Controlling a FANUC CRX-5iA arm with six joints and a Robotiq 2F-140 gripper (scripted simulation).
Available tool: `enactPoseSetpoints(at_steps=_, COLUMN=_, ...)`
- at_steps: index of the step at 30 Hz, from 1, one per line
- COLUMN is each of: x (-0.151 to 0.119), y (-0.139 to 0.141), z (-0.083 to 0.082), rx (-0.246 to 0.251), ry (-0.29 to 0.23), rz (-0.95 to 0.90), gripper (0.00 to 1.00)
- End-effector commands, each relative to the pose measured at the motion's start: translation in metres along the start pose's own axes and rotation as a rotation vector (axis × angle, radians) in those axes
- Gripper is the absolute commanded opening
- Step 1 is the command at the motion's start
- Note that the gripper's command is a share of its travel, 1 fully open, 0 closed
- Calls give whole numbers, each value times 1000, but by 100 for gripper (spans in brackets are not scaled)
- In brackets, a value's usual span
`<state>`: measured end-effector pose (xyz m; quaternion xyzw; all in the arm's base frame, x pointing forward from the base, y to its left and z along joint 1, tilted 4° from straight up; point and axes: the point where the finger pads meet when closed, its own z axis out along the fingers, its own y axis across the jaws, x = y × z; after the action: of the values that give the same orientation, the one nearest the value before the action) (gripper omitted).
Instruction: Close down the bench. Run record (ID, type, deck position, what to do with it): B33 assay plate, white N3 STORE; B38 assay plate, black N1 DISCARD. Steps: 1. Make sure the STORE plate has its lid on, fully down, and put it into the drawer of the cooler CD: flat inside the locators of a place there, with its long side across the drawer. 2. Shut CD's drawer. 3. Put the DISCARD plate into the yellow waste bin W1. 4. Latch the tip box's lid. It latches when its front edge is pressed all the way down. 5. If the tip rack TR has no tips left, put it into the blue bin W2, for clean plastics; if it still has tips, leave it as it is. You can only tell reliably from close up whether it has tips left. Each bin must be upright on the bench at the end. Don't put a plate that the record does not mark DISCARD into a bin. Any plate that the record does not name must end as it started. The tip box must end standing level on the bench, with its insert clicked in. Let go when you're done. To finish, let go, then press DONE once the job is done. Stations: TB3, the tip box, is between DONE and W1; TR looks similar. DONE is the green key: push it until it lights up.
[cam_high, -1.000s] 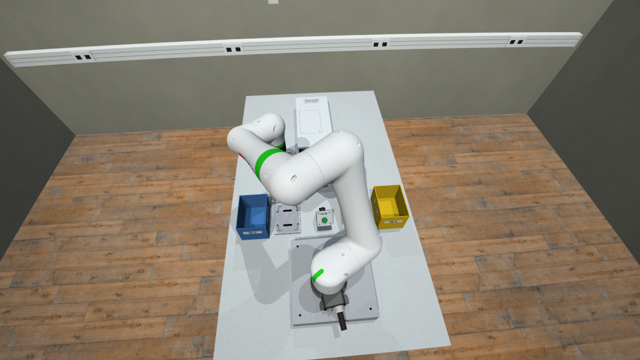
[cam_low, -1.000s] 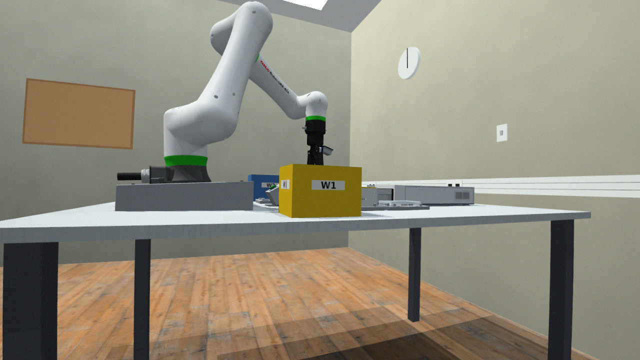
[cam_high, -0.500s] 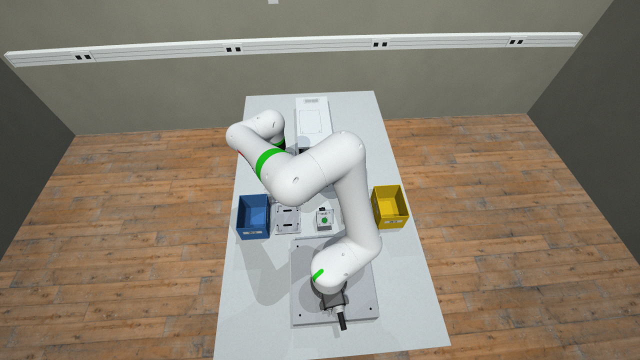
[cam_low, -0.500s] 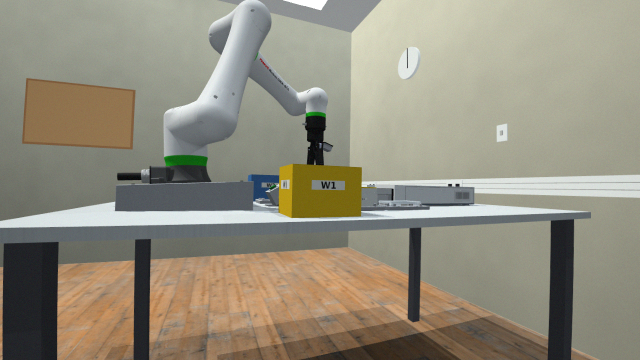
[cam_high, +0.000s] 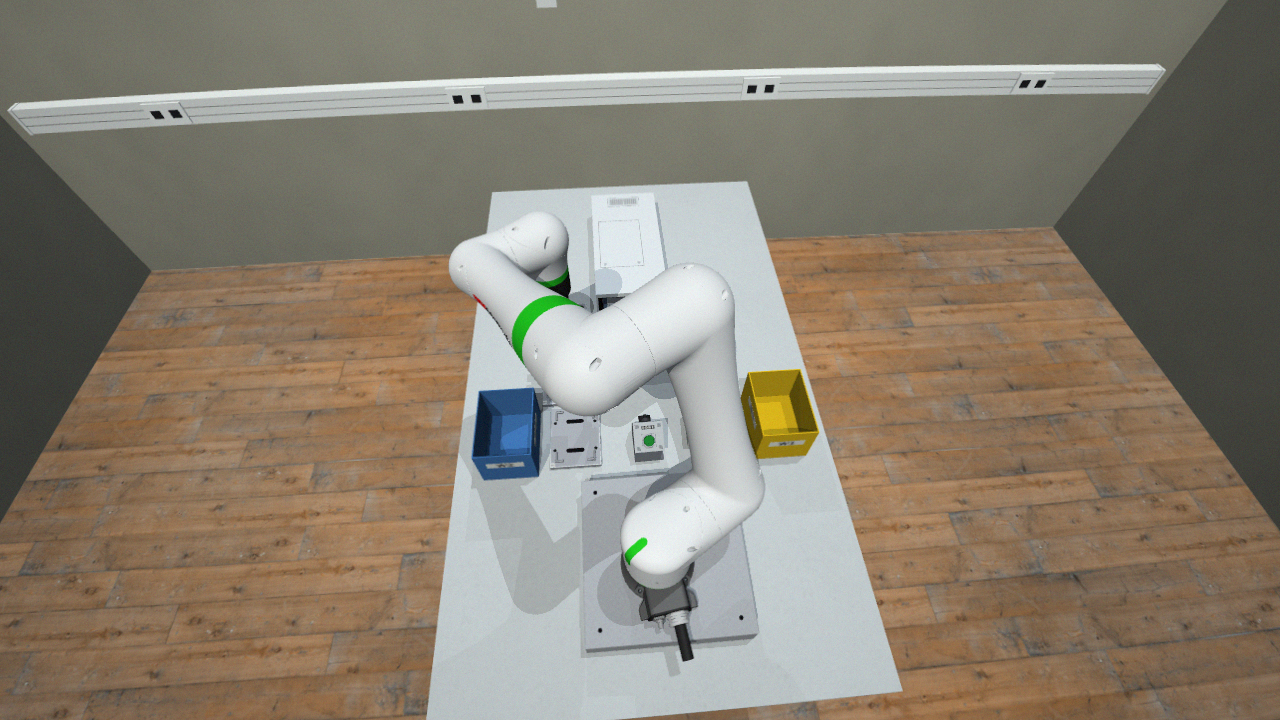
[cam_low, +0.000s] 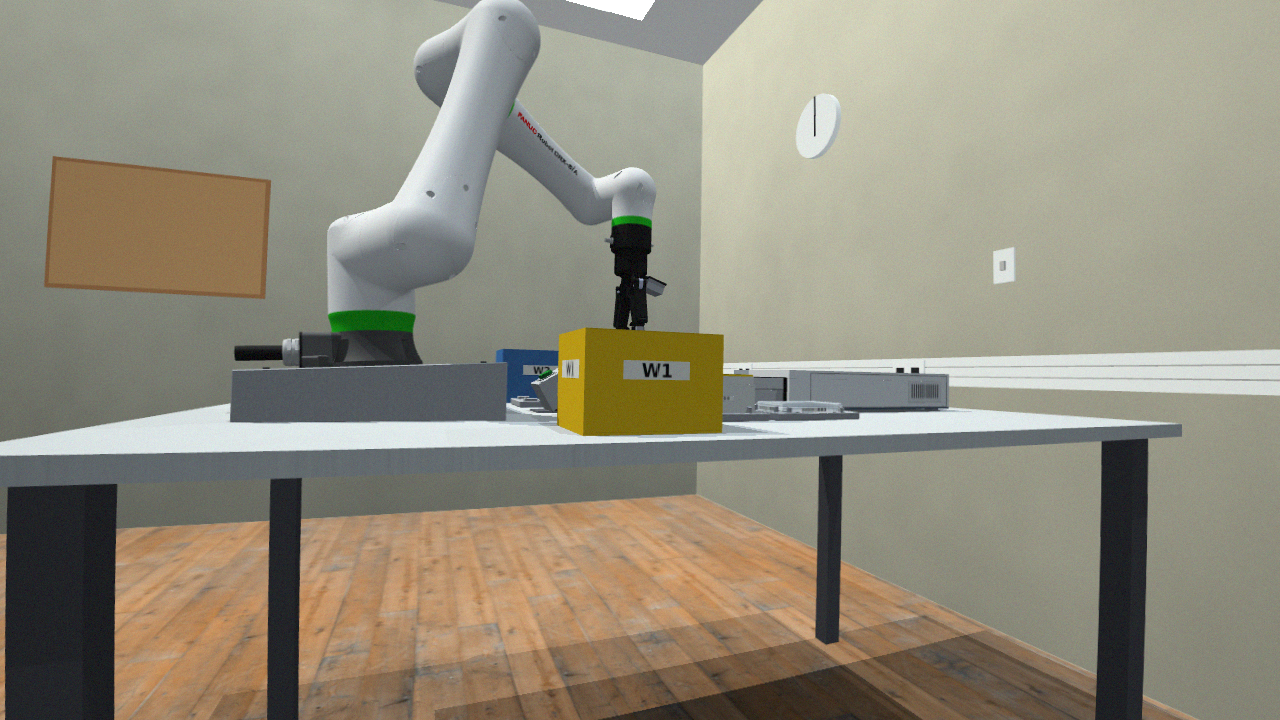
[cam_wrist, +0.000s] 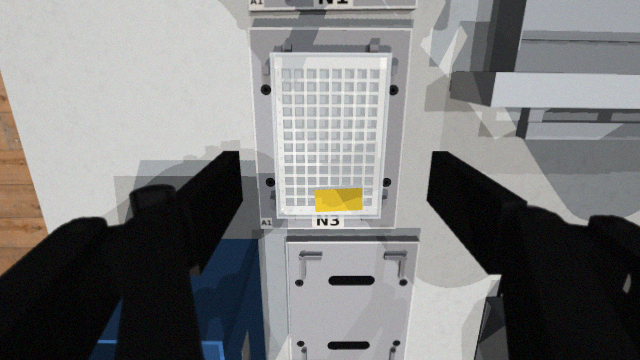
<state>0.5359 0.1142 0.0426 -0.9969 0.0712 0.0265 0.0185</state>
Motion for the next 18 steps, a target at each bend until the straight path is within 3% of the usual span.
enactPoseSetpoints(at_steps=1, x=1, y=0, z=-7, rx=0, ry=2, rz=0, gripper=70)
enactPoseSetpoints(at_steps=18, x=1, y=0, z=-27, rx=0, ry=2, rz=0, gripper=70)
